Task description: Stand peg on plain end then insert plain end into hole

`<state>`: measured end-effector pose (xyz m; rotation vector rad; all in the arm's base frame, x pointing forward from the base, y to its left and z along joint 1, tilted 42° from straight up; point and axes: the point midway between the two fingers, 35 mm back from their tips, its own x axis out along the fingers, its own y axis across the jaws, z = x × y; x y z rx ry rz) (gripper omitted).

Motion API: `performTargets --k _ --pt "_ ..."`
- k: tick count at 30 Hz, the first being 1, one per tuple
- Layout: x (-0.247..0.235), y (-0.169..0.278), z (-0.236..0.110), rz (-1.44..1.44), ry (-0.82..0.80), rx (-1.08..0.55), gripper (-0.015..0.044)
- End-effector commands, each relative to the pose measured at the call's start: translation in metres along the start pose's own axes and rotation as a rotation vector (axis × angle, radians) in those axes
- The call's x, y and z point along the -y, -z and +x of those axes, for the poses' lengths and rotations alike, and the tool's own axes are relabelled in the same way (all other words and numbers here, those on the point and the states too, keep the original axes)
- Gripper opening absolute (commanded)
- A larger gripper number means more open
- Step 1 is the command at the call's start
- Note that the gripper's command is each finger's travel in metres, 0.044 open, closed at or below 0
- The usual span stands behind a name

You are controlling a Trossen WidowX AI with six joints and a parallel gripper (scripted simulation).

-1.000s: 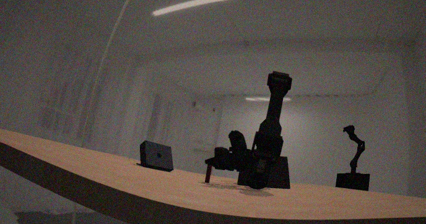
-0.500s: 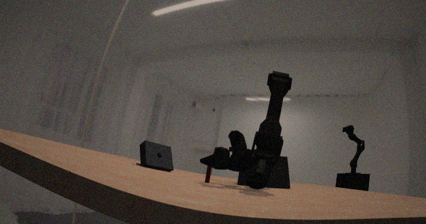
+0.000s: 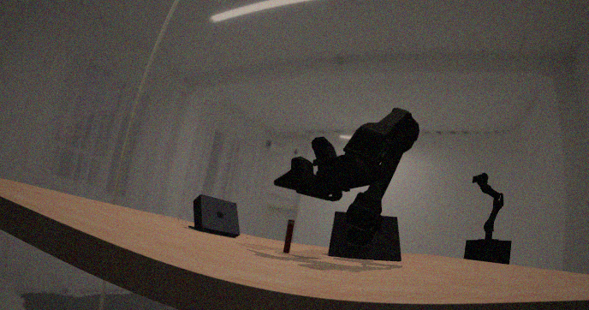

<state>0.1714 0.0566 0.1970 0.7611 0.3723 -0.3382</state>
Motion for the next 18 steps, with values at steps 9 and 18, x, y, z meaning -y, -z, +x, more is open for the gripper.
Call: performTargets --k 9,18 --pt "0.014 -0.067 -0.026 -0.032 -0.052 0.033 0.044" --pt "0.022 -0.046 -0.015 -0.241 0.094 -0.123 0.044"
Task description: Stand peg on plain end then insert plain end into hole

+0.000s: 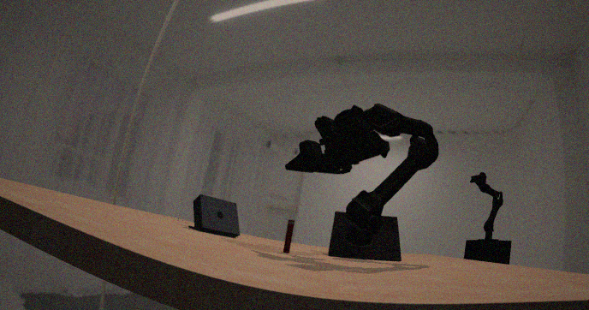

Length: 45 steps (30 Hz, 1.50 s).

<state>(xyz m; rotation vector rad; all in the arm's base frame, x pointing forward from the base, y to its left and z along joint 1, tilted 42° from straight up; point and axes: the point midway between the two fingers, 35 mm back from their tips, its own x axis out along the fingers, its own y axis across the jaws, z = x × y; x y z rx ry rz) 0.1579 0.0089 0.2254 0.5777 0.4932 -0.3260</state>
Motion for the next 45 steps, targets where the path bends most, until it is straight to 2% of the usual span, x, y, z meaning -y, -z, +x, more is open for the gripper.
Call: performTargets --k 1,13,23,35,45 --pt "0.001 0.007 0.003 -0.072 0.046 -0.07 0.044" --pt "0.01 0.037 0.016 -0.262 0.188 -0.387 0.044" --pt "0.014 0.059 0.019 -0.311 0.22 -0.705 0.044" --pt "0.005 0.071 0.021 -0.218 0.115 -1.048 0.044" --pt "-0.009 0.064 0.027 -0.046 -0.065 -1.218 0.044"
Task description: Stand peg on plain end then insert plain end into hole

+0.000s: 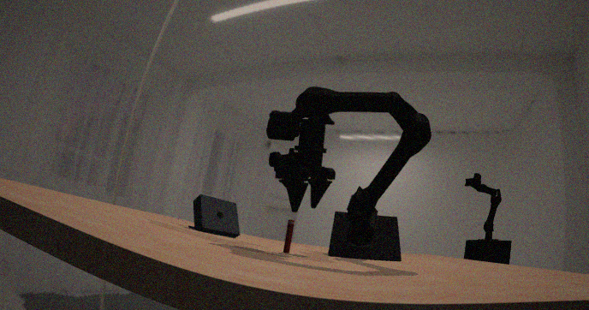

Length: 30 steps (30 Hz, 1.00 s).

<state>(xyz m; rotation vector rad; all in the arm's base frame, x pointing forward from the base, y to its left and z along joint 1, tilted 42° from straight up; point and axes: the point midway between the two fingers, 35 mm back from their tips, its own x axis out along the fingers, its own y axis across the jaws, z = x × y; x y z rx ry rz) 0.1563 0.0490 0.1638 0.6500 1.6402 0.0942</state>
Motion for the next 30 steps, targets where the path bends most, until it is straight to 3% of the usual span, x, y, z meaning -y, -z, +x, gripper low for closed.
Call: performTargets --k 1,8,30 --pt "-0.006 -0.006 -0.005 0.008 -0.093 -0.032 0.044" --pt "-0.013 -0.018 -0.014 0.033 -0.251 -0.063 0.044" --pt "-0.02 -0.017 0.01 0.099 -0.23 -0.077 0.044"
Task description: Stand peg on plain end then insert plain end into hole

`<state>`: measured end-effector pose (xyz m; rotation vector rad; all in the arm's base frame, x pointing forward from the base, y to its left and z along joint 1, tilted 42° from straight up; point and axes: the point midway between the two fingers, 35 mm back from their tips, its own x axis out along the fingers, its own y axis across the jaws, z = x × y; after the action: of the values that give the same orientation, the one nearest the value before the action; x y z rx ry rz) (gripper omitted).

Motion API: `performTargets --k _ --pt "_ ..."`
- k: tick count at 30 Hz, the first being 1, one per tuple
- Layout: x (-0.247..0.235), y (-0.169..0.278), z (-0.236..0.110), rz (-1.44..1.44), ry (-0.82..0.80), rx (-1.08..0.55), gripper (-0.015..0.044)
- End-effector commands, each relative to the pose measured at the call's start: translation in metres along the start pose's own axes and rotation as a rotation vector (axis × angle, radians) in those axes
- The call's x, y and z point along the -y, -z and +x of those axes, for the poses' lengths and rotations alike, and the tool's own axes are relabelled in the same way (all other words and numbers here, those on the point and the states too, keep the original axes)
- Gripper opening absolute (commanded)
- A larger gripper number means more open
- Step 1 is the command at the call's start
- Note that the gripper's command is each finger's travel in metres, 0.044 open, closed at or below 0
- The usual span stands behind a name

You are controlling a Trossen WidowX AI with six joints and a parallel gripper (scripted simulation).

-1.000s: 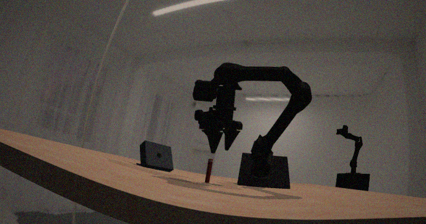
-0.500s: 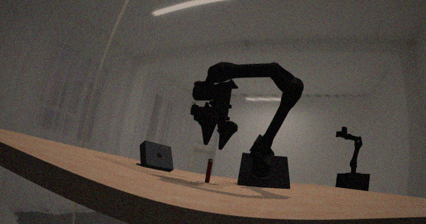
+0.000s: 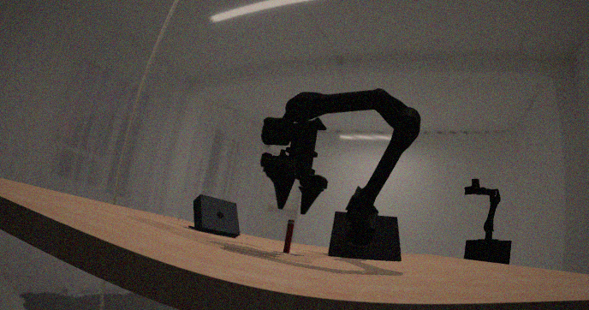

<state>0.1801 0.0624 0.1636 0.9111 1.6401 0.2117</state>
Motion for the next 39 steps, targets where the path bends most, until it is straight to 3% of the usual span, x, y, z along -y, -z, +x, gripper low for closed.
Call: performTargets --k 1,37,39 --pt "0.001 0.001 0.006 0.009 -0.001 -0.005 0.044" --pt "0.0 0.002 0.062 0.008 -0.007 -0.006 0.044" --pt "-0.001 0.001 0.058 0.0 -0.004 -0.002 0.0387"
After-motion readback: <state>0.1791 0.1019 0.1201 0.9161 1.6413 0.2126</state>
